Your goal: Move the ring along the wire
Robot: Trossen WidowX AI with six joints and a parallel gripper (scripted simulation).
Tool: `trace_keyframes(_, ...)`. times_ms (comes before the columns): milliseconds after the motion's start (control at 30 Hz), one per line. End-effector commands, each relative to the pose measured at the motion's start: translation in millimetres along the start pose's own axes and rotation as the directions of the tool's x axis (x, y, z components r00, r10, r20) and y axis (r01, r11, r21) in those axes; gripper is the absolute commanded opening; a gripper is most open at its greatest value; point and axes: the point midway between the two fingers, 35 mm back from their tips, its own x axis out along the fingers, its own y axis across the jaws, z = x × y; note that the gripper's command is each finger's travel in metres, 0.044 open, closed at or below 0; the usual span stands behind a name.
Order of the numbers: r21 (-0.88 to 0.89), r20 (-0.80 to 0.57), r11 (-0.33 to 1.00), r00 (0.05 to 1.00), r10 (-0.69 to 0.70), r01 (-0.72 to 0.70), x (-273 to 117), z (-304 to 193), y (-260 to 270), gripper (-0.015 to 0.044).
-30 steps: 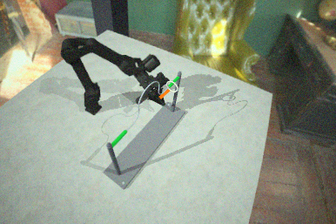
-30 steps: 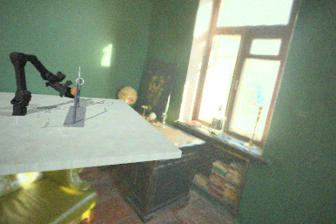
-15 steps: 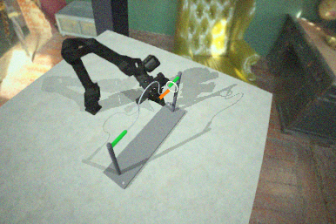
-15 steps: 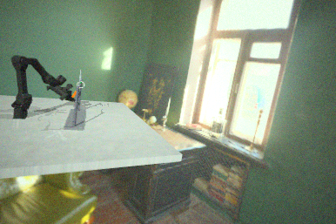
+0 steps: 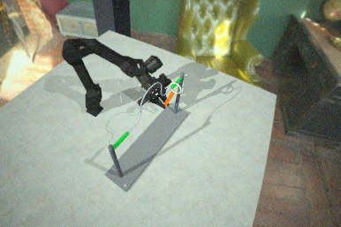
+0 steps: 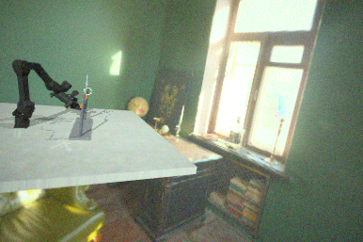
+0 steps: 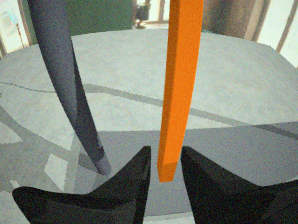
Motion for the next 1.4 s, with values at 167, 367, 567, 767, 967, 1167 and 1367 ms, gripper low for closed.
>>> trace_keyframes(167,0.005,-0.005,1.0,1.0,-0.003,0.003,-22,-1,1,0.016)
trace_keyframes(367,0.005,-0.003,1.0,1.0,-0.004,0.004,-47,-1,0,0.016)
trace_keyframes(567,0.005,-0.003,1.0,1.0,-0.004,0.004,-49,-1,0,0.016)
trace_keyframes(767,0.005,-0.003,1.0,1.0,-0.004,0.004,-49,-1,0,0.016)
trace_keyframes(967,0.005,-0.003,1.0,1.0,-0.004,0.004,-49,-1,0,0.016)
trace_keyframes(1167,0.002,-0.012,1.0,1.0,-0.001,0.001,-80,-2,1,0.0265)
trace_keyframes(1367,0.0,-0.005,1.0,1.0,0.001,-0.001,-99,-1,-1,0.0423)
